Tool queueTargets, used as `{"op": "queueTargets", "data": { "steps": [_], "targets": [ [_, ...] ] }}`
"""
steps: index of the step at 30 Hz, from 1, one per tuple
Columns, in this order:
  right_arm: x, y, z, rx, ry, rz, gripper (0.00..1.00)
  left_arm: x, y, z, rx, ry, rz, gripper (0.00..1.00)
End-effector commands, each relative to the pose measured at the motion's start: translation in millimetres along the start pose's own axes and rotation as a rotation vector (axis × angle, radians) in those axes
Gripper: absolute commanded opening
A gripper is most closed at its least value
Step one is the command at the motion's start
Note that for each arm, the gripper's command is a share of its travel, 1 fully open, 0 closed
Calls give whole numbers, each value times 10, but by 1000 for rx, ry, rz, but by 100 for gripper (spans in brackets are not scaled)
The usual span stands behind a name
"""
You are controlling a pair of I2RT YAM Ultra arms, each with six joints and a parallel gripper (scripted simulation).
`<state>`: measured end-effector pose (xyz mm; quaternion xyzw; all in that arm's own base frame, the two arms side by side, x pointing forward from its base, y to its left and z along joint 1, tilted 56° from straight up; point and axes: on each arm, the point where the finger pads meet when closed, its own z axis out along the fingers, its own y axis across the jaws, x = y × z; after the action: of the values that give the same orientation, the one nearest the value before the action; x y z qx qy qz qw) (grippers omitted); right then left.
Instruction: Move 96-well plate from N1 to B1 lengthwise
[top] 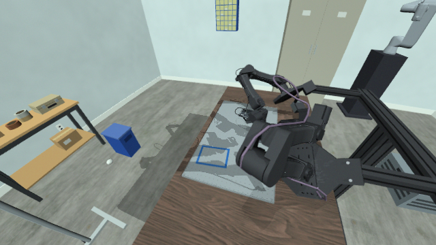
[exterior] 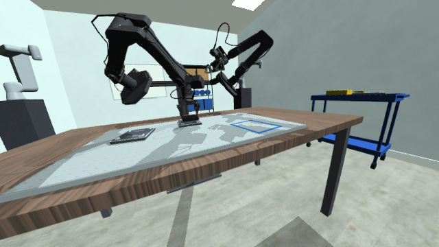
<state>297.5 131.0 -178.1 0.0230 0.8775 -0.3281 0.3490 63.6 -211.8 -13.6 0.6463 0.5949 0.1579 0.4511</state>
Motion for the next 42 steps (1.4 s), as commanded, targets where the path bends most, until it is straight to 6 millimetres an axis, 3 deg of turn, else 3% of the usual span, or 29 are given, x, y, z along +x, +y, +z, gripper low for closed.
{"op": "queueTargets", "data": {
  "steps": [1, 9, 28, 35, 37, 42],
  "targets": [
    [-22, 26, -115, -25, -21, 2, 78, -93, -24, -18, 0, -11, -7, 100],
    [-23, 41, -89, -22, -18, 0, 78, -93, -24, -18, 0, -11, -7, 100],
    [39, -42, 282, 13, -2, -27, 78, -93, -24, -18, 0, -11, -7, 100],
    [50, -54, 291, 20, 1, -28, 78, -93, -24, -18, 0, -11, -7, 100],
    [-31, 11, 227, 11, -8, -19, 78, -93, -24, -18, 0, -11, -7, 100],
    [103, -170, 183, 56, 15, -30, 78, -93, -24, -18, 0, -11, -7, 100]
  ]
}}
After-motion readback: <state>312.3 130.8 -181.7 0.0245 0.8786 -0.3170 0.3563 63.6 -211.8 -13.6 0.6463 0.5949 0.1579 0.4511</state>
